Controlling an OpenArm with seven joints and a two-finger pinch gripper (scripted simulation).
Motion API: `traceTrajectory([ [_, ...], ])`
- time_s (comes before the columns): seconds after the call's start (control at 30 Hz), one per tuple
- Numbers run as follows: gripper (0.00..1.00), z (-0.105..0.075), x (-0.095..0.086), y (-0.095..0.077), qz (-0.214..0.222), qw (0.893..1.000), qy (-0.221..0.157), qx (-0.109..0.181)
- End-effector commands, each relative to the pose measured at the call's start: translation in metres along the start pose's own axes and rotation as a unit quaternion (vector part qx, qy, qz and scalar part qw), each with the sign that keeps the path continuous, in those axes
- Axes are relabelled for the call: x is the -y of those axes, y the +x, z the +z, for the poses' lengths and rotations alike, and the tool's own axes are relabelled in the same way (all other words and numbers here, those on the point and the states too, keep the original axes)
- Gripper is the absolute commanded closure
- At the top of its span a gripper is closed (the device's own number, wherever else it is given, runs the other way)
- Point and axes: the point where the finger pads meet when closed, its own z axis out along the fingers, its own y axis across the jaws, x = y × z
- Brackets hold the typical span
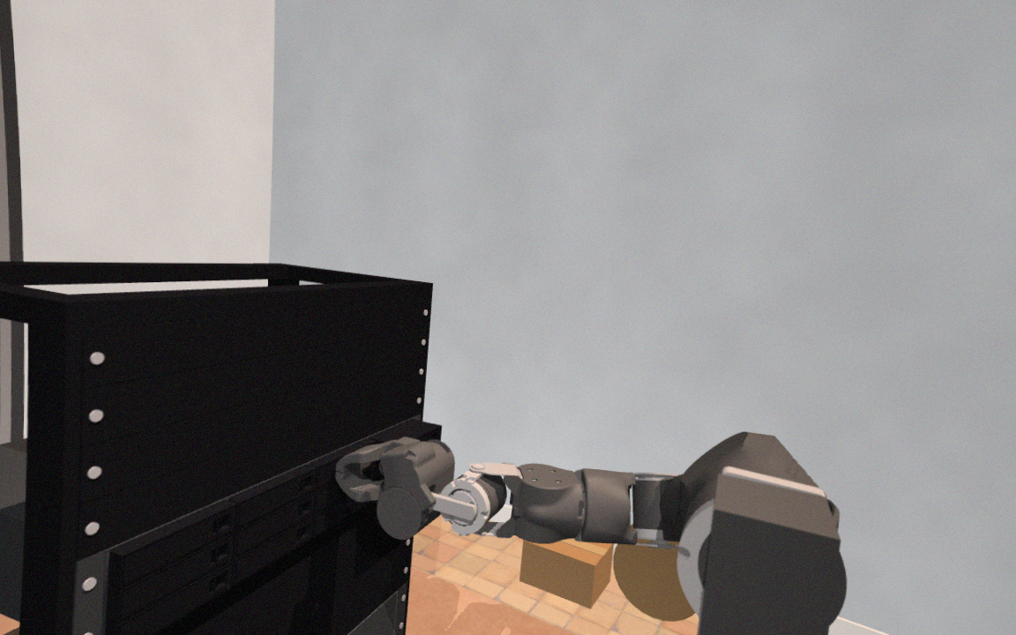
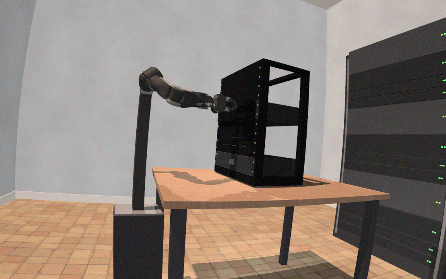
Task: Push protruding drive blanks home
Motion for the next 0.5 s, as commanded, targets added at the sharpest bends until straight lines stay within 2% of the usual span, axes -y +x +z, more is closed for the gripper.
traceTrajectory([
  [0.0, 1.00, -0.003, 0.000, -0.002, 0.001, 1.000, 0.001, 0.003],
  [0.17, 1.00, -0.023, -0.001, -0.002, 0.001, 1.000, 0.001, 0.004],
  [0.43, 1.00, -0.066, -0.001, -0.001, 0.001, 1.000, 0.000, 0.004],
  [0.47, 1.00, -0.066, -0.001, -0.001, 0.001, 1.000, 0.000, 0.004],
])
